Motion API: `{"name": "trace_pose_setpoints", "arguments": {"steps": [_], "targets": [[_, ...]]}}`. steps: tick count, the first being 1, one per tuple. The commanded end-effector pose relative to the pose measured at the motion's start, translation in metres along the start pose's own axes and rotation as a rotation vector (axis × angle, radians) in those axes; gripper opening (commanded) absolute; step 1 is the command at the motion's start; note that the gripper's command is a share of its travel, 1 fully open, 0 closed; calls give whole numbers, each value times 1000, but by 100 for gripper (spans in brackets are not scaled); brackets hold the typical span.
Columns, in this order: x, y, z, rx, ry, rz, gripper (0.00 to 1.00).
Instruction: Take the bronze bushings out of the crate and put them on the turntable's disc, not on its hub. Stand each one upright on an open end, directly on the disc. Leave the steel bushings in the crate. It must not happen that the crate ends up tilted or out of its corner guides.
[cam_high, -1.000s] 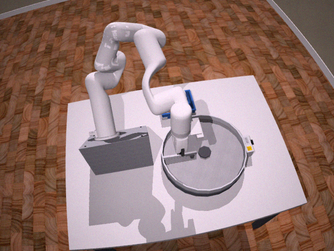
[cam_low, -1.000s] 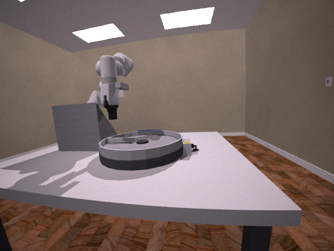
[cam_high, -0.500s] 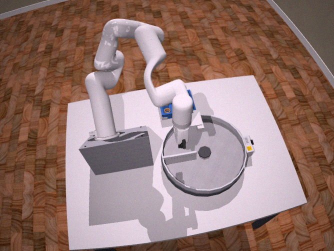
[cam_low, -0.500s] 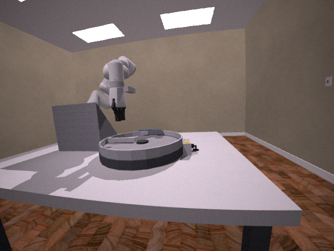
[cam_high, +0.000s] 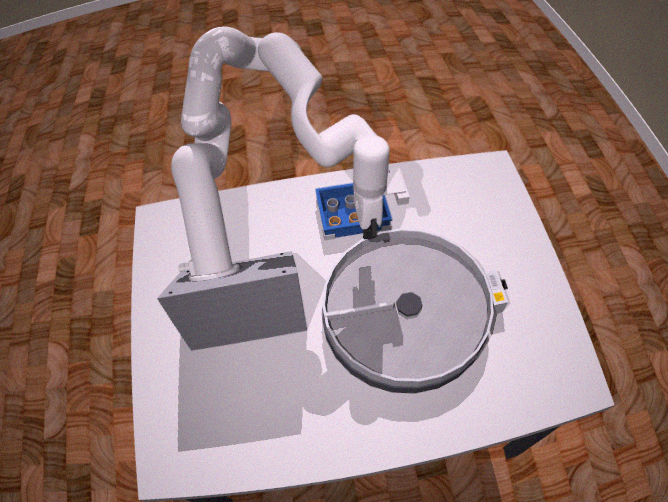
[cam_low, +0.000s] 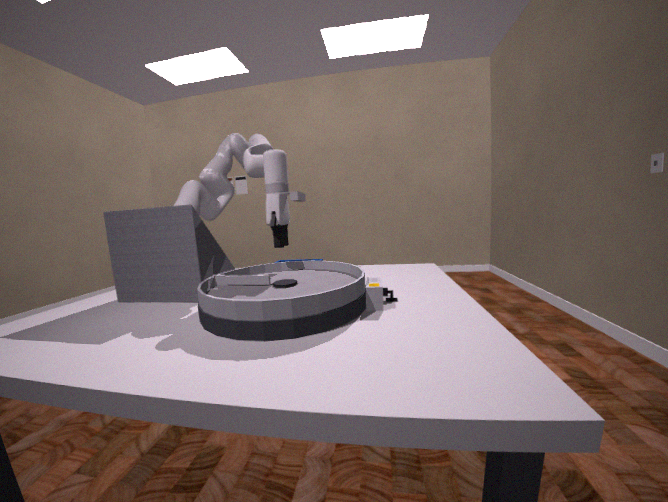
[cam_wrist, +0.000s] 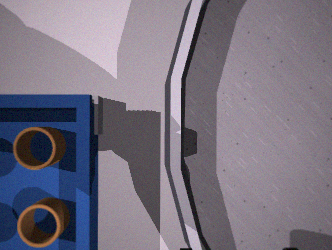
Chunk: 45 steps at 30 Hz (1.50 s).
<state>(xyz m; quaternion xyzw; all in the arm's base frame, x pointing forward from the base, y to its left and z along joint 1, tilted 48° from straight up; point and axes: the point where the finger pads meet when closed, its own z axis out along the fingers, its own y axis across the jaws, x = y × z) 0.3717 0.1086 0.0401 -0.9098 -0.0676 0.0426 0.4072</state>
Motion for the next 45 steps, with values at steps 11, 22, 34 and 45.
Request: {"name": "trace_pose_setpoints", "arguments": {"steps": [11, 22, 34, 45], "targets": [[52, -126, 24, -20, 8, 6, 41], [52, -127, 24, -20, 8, 6, 41], [52, -128, 24, -20, 8, 6, 41], [52, -128, 24, -20, 8, 6, 41]]}}
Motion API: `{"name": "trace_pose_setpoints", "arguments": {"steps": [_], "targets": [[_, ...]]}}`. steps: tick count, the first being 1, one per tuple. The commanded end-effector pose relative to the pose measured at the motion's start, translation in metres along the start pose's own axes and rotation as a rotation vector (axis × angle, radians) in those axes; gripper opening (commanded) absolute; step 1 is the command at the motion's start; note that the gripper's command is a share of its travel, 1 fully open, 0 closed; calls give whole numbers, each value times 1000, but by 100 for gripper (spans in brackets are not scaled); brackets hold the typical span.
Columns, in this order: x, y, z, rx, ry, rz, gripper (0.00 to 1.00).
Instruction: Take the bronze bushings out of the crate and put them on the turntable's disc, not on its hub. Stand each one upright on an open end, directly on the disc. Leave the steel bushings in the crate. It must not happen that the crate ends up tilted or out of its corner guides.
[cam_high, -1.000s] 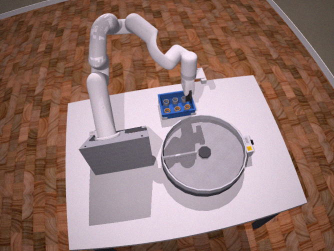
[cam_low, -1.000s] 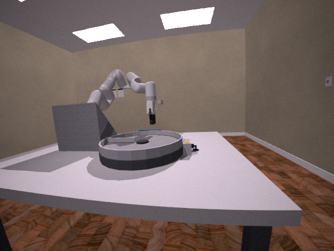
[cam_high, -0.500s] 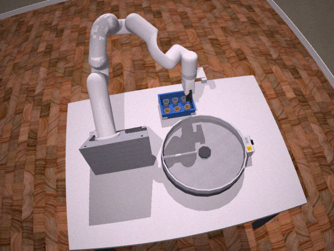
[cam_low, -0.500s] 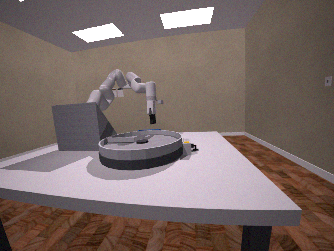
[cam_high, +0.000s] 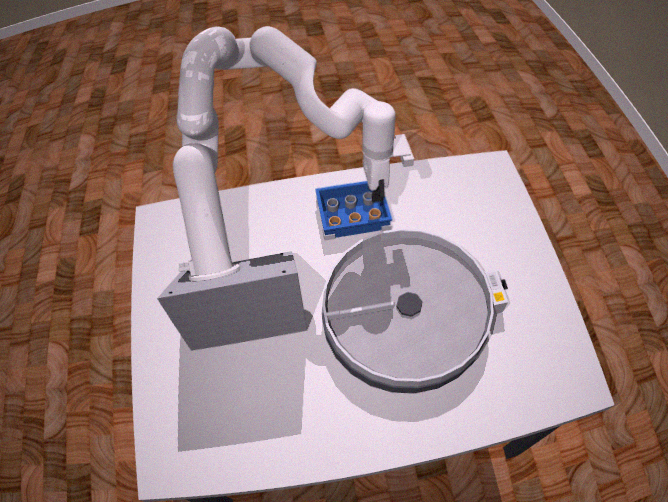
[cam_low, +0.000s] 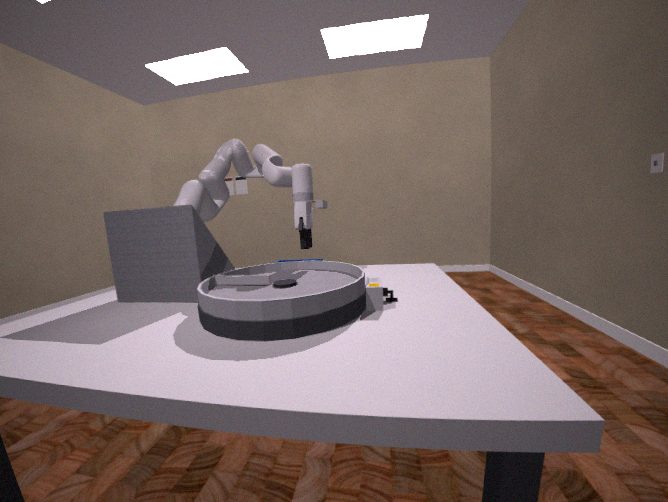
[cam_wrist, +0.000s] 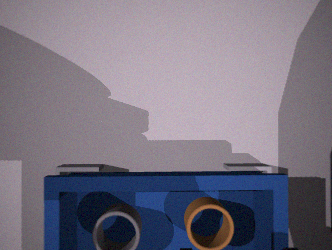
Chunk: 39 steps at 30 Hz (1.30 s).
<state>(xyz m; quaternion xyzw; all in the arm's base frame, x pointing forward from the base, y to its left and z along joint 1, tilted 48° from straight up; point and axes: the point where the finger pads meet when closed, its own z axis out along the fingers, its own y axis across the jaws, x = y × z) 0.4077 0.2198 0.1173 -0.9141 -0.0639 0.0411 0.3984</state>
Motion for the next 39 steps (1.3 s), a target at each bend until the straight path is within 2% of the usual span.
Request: {"name": "trace_pose_setpoints", "arguments": {"steps": [1, 19, 26, 34, 39], "targets": [[1, 0, -1, 0, 3, -1, 41], [1, 0, 0, 0, 3, -1, 41], [1, 0, 15, 0, 3, -1, 41], [1, 0, 49, 0, 3, -1, 41], [1, 0, 54, 0, 3, -1, 41]]}}
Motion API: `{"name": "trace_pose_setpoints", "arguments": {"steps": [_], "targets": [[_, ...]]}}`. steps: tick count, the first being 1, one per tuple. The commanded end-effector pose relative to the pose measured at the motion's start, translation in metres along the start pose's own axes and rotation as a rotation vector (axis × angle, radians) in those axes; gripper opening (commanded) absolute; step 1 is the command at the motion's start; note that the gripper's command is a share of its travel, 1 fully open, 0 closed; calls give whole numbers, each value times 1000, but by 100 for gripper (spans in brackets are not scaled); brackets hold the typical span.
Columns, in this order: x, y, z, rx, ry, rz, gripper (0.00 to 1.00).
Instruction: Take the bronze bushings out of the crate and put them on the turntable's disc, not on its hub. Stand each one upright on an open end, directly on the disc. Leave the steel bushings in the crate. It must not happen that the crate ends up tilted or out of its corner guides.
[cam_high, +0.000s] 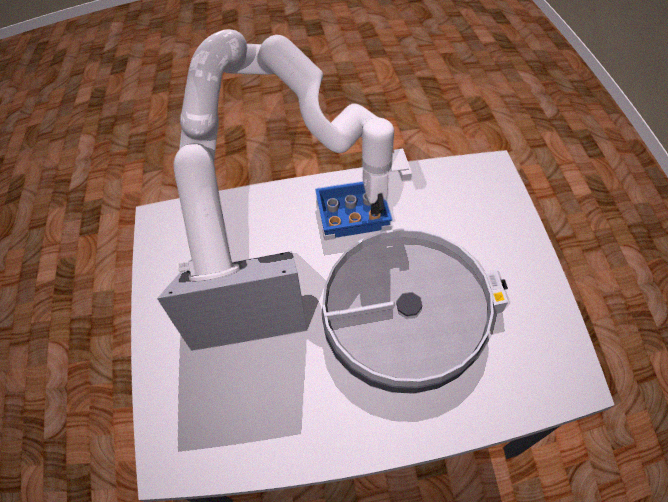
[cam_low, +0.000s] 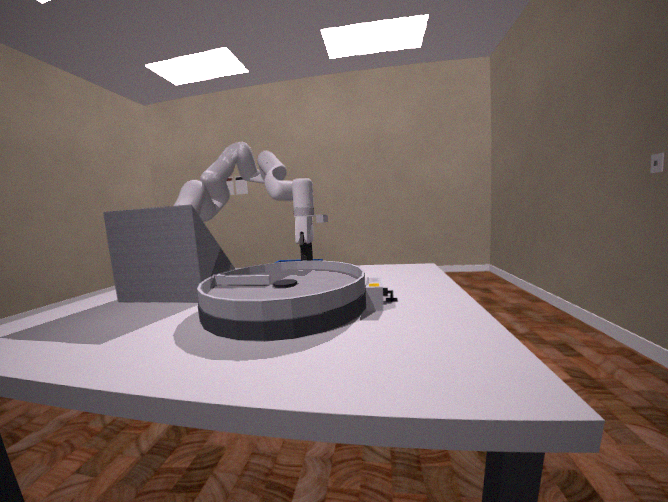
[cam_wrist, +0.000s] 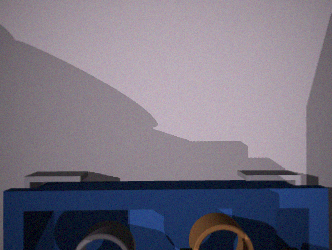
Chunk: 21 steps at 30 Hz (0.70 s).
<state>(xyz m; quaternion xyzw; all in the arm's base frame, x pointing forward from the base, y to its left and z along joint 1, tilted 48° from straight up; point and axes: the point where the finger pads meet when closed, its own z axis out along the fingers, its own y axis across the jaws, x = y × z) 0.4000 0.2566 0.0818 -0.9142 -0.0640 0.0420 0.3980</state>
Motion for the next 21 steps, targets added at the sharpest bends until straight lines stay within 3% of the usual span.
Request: {"name": "trace_pose_setpoints", "arguments": {"steps": [1, 21], "targets": [[2, -1, 2, 1, 5, -2, 41], [2, -1, 9, 1, 5, -2, 41]]}}
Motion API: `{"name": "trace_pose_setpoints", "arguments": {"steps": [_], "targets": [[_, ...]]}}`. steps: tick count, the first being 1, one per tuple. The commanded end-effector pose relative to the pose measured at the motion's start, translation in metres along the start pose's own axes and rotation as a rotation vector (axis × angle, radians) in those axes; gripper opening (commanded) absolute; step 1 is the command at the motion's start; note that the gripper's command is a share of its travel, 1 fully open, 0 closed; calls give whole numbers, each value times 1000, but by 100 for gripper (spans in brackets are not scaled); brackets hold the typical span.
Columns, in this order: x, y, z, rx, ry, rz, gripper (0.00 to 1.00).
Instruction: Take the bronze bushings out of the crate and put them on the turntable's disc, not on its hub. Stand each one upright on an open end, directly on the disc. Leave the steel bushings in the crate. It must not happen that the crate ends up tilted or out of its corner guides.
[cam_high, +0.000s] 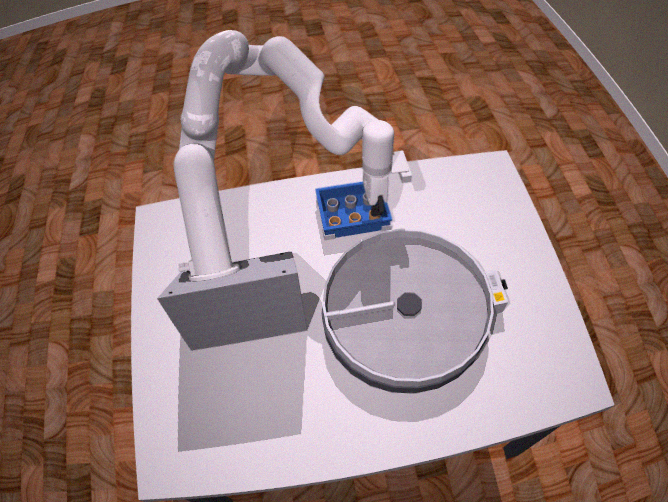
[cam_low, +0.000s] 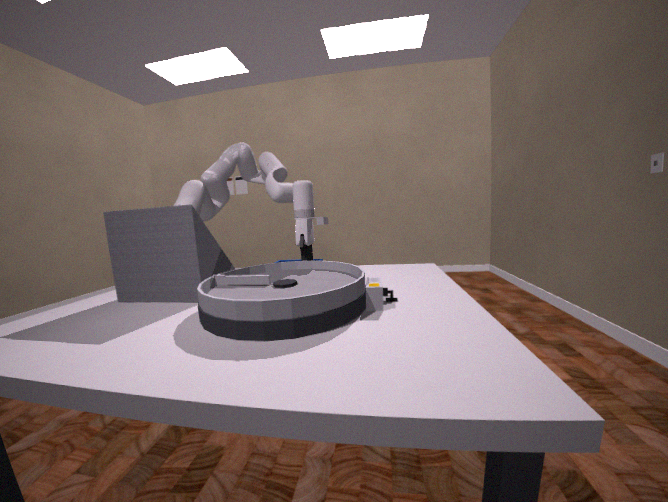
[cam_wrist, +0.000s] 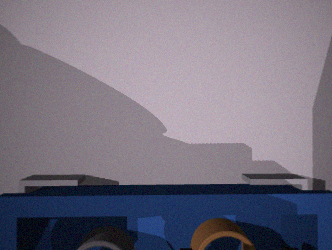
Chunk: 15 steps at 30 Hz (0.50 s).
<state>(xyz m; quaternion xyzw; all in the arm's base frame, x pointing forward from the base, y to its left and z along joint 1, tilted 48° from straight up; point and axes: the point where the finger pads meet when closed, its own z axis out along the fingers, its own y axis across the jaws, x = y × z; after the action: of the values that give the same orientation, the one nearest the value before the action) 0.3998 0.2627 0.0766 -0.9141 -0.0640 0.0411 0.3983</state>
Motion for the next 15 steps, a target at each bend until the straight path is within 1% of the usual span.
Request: {"name": "trace_pose_setpoints", "arguments": {"steps": [1, 8, 15], "targets": [[1, 0, 3, 0, 3, -1, 41], [1, 0, 13, 0, 3, -1, 41], [1, 0, 14, 0, 3, -1, 41]]}}
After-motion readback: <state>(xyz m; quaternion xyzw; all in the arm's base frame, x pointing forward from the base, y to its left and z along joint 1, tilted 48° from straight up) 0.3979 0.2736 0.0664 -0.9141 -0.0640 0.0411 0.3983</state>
